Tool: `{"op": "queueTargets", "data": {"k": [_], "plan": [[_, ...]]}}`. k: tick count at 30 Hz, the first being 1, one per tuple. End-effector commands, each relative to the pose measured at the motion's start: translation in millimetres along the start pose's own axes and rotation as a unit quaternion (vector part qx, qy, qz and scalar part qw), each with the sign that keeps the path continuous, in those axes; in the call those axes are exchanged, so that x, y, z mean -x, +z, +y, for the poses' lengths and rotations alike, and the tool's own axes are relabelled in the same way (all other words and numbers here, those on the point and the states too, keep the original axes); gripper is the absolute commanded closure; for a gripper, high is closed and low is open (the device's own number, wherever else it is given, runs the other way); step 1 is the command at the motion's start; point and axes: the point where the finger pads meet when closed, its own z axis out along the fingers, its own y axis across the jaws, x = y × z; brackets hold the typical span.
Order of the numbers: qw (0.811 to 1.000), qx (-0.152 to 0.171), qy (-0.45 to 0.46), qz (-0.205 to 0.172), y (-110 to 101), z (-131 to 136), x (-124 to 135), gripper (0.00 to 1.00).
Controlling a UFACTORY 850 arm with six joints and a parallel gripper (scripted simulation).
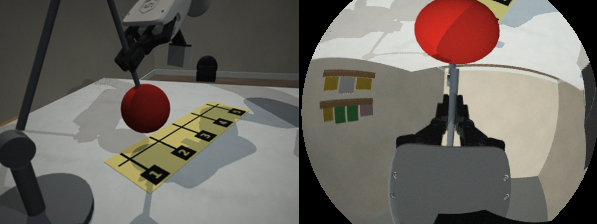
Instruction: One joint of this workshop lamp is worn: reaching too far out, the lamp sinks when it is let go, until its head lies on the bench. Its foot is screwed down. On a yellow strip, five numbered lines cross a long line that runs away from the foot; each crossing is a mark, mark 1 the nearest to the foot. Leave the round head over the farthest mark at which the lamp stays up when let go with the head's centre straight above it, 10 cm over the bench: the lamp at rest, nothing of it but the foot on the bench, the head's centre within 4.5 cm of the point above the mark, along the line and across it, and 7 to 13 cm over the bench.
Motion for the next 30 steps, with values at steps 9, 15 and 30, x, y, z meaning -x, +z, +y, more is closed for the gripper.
{"op": "queueTargets", "data": {"k": [9, 15, 30], "plan": [[1.0, 0.0, -0.001, -0.001, -20.0, -1.0, -18.3, 1.0], [1.0, 0.0, -0.001, -0.001, -20.9, -1.1, -19.1, 1.0], [1.0, 0.0, -0.001, -0.001, -22.6, -1.2, -20.6, 0.0]]}}
